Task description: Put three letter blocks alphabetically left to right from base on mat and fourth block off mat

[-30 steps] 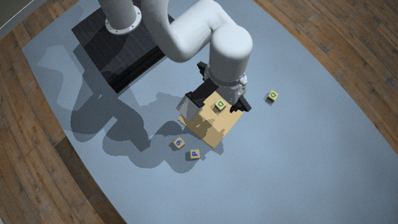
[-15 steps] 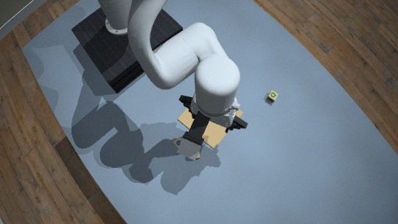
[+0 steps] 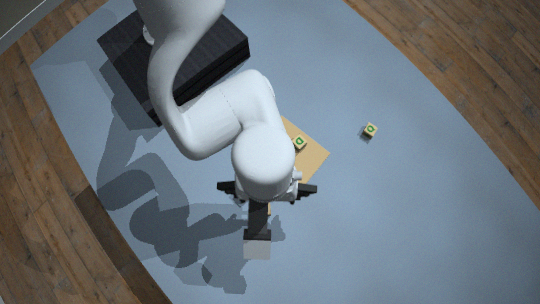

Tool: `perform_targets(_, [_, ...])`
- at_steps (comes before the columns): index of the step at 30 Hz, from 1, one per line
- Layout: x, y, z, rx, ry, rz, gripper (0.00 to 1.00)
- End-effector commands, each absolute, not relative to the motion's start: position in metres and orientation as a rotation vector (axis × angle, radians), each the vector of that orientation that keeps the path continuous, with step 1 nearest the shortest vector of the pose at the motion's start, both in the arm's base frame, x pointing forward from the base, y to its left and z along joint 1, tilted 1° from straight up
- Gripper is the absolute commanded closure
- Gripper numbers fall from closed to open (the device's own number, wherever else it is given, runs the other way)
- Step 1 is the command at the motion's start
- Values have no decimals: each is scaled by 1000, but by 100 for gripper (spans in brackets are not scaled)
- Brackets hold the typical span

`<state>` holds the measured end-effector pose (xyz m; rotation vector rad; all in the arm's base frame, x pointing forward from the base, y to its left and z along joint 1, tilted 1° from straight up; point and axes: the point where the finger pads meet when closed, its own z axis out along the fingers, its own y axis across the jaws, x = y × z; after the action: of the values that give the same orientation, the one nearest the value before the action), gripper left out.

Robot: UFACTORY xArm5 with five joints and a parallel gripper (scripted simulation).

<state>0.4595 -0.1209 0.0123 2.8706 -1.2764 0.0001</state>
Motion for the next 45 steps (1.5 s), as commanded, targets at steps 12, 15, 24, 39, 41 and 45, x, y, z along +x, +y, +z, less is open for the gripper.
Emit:
perform_targets(12, [464,-138,11,2930,-1132,-2,58])
perform_targets(15, [464,-138,11,2930,-1132,-2,58])
perform_targets(24, [464,-138,11,2930,-1132,-2,58])
perform_targets(39, [464,-138,11,2930,-1132,-2,58])
perform_targets(41, [464,-138,11,2930,-1132,-2,58])
perform_targets(45, [464,-138,11,2930,-1132,-2,58])
